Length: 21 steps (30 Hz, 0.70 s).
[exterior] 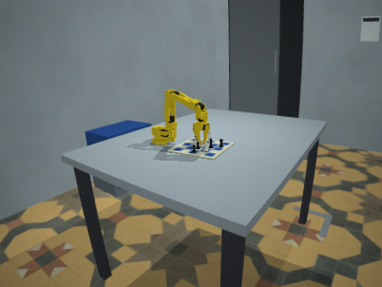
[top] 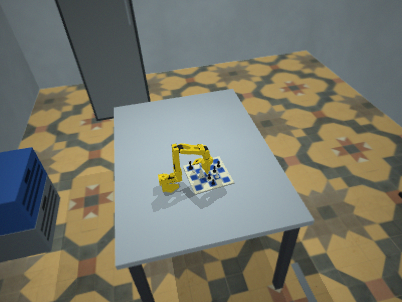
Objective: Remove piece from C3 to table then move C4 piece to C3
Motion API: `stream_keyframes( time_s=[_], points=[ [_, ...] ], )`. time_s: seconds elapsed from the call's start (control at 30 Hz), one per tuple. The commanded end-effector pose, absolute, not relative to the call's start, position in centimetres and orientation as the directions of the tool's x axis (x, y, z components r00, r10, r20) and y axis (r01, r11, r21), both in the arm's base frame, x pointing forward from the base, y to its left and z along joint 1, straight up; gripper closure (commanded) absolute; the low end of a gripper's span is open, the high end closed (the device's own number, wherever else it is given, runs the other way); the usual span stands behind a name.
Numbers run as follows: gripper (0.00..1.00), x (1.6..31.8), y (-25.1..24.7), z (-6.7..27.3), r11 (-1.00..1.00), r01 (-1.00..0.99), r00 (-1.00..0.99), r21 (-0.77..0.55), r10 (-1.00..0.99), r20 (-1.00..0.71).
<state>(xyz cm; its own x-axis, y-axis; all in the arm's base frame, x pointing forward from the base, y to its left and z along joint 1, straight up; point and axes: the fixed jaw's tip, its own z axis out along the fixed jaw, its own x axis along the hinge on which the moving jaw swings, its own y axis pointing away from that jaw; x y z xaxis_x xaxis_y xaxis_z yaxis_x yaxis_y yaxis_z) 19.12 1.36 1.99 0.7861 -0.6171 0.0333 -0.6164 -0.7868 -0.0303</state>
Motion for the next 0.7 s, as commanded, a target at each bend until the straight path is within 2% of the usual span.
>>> stream_keyframes(
  time_s=[0.0,0.67],
  points=[
    [1.00,18.7,1.5,1.6,-0.789,-0.615,0.788,-0.016,-0.615,0.016],
    [1.00,18.8,1.7,4.4,-0.789,-0.615,0.788,-0.016,-0.615,0.016]
  ],
)
